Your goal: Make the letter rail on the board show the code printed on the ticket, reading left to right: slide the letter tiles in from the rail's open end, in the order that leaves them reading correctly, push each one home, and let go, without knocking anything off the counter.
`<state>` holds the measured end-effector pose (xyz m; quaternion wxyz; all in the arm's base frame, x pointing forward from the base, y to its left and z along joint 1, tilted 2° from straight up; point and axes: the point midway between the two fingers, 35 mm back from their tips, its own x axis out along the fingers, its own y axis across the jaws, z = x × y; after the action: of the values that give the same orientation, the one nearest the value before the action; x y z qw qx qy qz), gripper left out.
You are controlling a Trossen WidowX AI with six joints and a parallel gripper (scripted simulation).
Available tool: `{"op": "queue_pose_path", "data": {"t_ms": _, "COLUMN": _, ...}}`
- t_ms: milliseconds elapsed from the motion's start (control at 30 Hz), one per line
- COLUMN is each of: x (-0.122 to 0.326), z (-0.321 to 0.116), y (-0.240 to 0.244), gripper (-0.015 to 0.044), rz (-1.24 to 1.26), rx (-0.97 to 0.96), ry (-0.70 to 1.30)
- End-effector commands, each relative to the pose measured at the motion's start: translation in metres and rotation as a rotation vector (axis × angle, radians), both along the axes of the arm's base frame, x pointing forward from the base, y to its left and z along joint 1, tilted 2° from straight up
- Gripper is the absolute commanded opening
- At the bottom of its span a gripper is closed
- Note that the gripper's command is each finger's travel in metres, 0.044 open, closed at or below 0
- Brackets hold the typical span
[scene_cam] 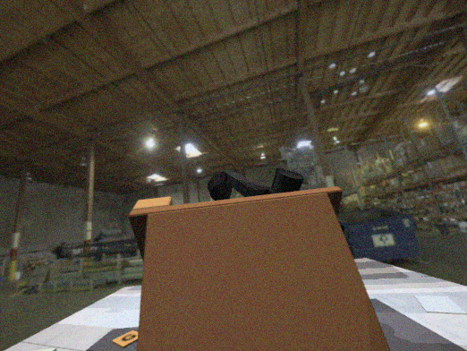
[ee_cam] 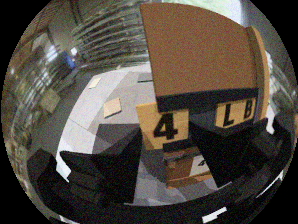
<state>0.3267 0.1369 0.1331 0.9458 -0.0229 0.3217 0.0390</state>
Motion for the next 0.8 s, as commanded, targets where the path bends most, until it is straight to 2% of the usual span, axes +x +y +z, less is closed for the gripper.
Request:
{"op": "queue_pose_path", "data": {"t_ms": 0, "x": 0.0, "z": 0.0, "y": -0.002, "gripper": 0.0, "rz": 0.005, "rx": 0.0, "ry": -0.002}}
{"op": "queue_pose_path", "data": {"t_ms": 767, "x": 0.001, "z": 0.001, "y": -0.012, "gripper": 0.0, "rz": 0.004, "rx": -0.001, "ry": -0.002}}
